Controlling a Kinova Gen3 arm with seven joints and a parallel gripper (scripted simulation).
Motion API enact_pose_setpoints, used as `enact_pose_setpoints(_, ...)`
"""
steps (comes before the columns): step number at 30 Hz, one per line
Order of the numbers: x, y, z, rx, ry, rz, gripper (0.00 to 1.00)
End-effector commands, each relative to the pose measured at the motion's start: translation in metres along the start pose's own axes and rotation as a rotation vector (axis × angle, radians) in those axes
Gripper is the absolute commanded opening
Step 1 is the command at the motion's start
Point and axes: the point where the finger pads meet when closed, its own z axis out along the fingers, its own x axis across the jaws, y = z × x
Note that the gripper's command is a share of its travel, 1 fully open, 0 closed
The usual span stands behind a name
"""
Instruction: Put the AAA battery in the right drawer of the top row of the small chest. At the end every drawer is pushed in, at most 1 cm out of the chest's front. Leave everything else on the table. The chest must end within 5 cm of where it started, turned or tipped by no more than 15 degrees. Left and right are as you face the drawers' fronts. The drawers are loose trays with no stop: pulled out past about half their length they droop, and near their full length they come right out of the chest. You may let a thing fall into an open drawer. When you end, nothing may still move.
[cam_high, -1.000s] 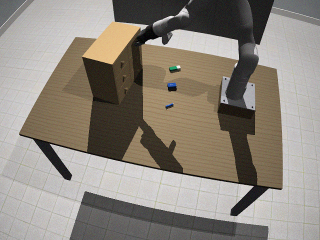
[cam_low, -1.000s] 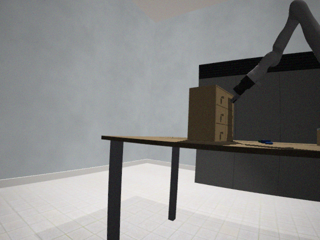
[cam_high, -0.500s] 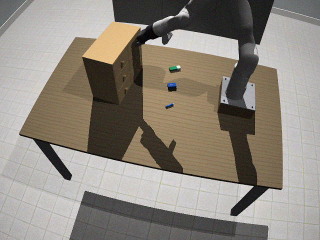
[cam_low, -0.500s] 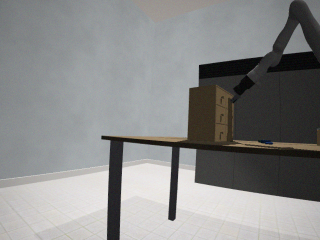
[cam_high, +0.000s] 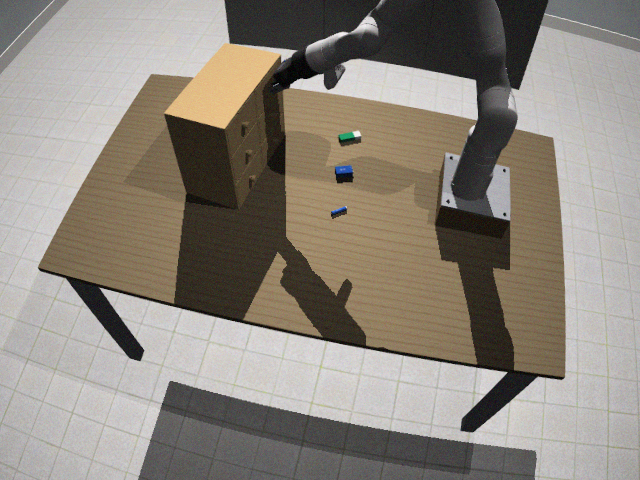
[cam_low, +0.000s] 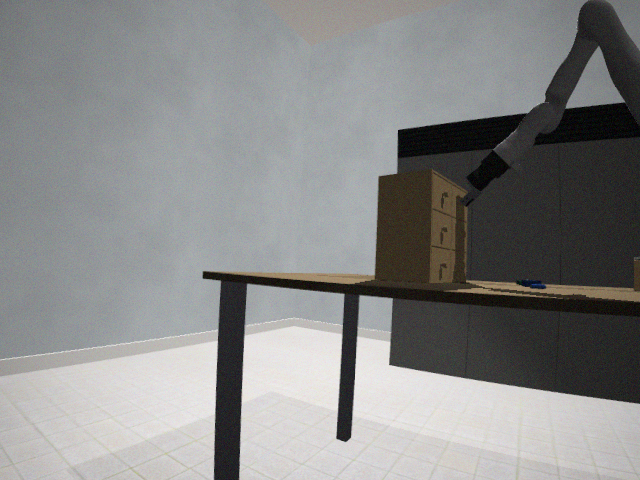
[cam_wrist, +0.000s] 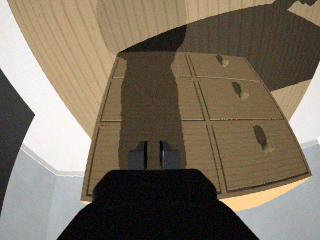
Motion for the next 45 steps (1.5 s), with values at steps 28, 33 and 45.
enact_pose_setpoints(28,0.001,-0.017,-0.020,0.001,0.003,-0.005,0.37)
enact_pose_setpoints(33,0.001,-0.022,-0.026,0.001,0.003,-0.005,0.37)
enact_pose_setpoints(45,0.000,-0.031,-0.037,0.001,0.003,-0.006,0.37)
